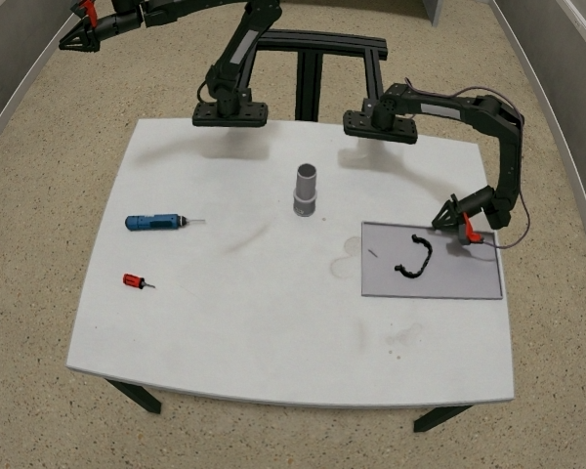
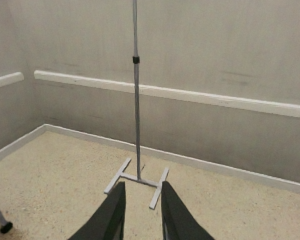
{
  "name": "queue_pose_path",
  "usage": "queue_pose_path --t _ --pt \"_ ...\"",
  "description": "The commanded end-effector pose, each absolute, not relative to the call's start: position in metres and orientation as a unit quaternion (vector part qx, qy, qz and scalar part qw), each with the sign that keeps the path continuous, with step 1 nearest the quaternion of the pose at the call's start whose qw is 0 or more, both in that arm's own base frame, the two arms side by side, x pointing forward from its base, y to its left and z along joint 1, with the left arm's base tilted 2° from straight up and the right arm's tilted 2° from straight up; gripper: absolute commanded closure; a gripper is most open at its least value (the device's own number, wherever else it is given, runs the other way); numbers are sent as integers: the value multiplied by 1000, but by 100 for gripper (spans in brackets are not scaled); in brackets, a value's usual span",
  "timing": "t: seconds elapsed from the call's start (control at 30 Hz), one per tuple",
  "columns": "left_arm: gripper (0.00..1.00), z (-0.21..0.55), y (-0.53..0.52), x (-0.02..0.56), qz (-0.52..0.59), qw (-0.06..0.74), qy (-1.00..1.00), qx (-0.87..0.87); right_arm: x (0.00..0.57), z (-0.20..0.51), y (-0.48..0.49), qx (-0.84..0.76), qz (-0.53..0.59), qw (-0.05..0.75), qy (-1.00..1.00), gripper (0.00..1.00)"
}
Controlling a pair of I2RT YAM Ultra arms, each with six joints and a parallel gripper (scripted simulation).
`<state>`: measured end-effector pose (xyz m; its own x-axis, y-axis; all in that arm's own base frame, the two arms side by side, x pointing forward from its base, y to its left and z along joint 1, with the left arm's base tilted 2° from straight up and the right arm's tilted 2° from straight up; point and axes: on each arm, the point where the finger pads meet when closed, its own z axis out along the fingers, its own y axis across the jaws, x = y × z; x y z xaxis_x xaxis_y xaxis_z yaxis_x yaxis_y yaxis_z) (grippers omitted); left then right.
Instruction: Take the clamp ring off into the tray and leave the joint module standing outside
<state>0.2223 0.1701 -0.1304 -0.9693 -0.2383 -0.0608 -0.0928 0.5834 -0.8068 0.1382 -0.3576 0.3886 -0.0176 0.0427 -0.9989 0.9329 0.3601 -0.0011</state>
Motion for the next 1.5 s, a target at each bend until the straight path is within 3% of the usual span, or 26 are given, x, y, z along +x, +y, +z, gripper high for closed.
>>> queue_pose_path --t 0.0,1.47 --pt "80 -113 185 234 -430 99 894 -76 140 428 -351 389 -407 601 568 80" --pt "80 -62 175 224 -446 90 886 -85 140 428 -351 389 -407 601 568 80"
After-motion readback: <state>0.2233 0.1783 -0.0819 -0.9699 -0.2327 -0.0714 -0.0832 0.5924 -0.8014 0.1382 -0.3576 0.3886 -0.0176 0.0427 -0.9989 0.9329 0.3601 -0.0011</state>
